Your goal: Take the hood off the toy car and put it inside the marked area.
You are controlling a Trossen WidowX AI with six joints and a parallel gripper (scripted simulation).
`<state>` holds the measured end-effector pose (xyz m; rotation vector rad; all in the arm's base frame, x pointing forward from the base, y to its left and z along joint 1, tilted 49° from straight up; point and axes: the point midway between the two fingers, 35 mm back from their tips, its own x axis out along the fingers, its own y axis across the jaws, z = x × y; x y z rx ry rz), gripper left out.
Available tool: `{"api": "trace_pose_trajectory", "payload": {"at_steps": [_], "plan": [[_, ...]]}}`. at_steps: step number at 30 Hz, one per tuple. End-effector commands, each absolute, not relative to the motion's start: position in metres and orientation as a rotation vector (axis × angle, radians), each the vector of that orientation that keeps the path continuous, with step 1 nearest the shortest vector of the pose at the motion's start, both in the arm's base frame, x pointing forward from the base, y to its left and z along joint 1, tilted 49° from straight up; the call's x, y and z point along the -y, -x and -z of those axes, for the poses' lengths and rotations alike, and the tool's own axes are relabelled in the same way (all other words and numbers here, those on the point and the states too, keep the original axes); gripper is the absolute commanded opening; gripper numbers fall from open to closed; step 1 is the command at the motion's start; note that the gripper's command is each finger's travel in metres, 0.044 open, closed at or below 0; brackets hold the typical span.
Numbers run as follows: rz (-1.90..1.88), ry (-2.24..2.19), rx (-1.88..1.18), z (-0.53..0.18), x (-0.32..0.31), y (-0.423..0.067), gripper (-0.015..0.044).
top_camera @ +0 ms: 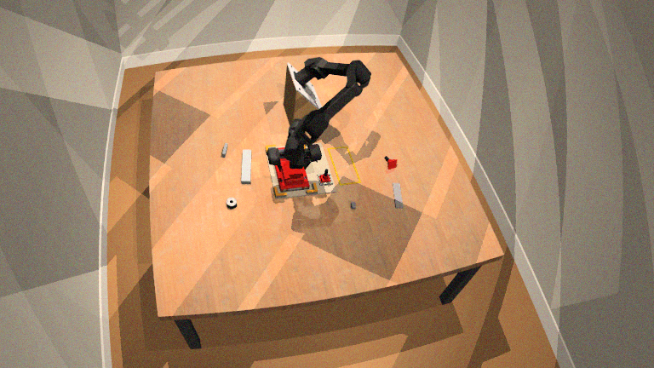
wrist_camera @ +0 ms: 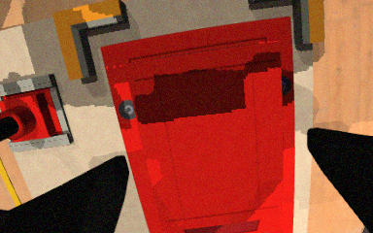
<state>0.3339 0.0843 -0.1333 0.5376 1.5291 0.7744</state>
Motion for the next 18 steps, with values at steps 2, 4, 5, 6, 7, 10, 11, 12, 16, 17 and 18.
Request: {"api": "trace_pose_trajectory", "payload": {"at_steps": [2,4,5,6,7,10,11,12,16,17,18], "plan": [[-0.778,-0.545,-1.534,0.1357,-0.0877,-0.332,0.044],[-0.778,-0.545,-1.534,0.1364,-0.0884,-0.3319,0.044],[-0.778,-0.545,-1.534,0.1367,-0.0888,-0.3319,0.044],[-0.778,-0.545,-1.534,0.137,-0.0891,-0.3318,0.044],[-0.778,-0.545,-1.534,0.1373,-0.0895,-0.3318,0.044],[-0.778,-0.545,-1.534,0.1383,-0.0906,-0.3316,0.044],[-0.778,-0.545,-1.534,0.1387,-0.091,-0.3315,0.044],[-0.778,-0.545,-1.534,0.139,-0.0913,-0.3315,0.044],[-0.778,-0.545,-1.534,0.1403,-0.0928,-0.3312,0.044],[-0.778,-0.545,-1.534,0.1406,-0.0932,-0.3312,0.044],[-0.778,-0.545,-1.534,0.141,-0.0935,-0.3311,0.044]]}}
